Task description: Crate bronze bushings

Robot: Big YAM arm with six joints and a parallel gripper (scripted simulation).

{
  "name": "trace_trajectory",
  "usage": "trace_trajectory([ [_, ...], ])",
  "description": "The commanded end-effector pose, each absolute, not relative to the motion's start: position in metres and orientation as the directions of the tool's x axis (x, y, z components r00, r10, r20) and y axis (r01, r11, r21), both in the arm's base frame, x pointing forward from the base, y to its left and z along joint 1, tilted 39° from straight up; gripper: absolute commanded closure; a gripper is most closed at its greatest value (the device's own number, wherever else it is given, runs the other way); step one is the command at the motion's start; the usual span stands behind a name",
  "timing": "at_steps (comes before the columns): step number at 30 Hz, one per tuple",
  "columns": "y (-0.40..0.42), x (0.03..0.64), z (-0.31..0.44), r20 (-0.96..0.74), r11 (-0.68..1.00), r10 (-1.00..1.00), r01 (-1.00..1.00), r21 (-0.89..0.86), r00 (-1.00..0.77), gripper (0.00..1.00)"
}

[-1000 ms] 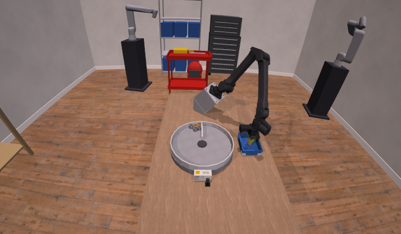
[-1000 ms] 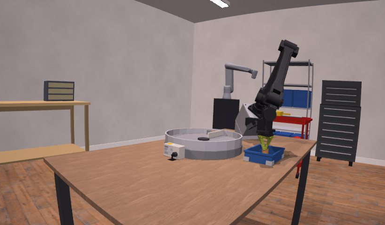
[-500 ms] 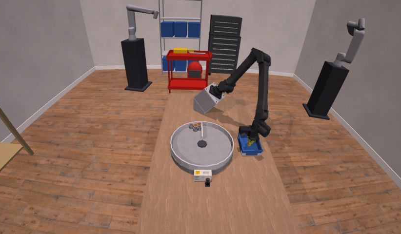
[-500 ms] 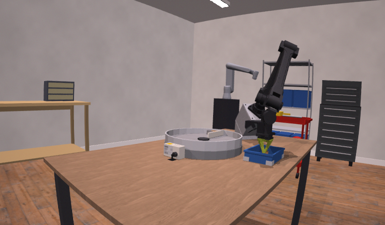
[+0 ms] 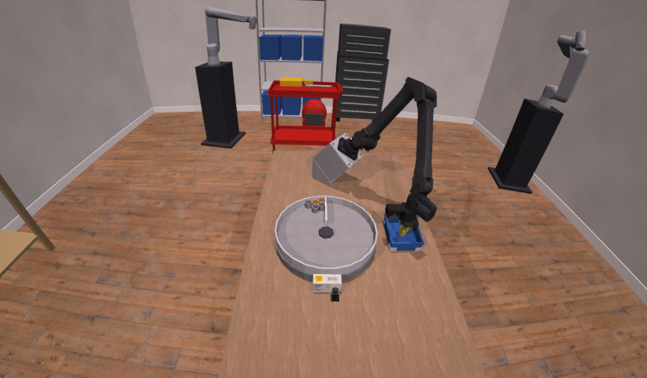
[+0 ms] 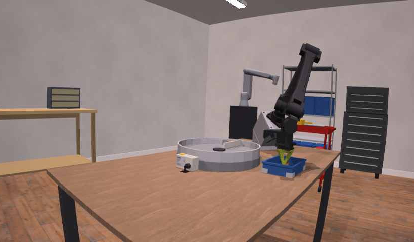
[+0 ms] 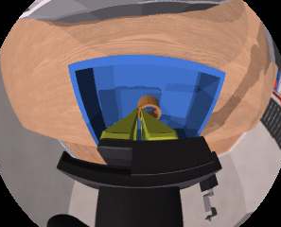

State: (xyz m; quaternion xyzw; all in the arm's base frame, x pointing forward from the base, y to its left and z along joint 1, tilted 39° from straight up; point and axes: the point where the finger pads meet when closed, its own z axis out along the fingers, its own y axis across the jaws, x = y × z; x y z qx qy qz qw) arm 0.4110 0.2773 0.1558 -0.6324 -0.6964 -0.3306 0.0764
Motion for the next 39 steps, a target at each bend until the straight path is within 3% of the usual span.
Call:
trace_trajectory([
  [1,0.281,0.412,0.159,0.526,-0.021,0.829,0.930,0.368,-0.189,1.00],
  [39,0.281,0.412,0.160,0.528,-0.023,0.827,0.926,0.376,-0.194,1.00],
])
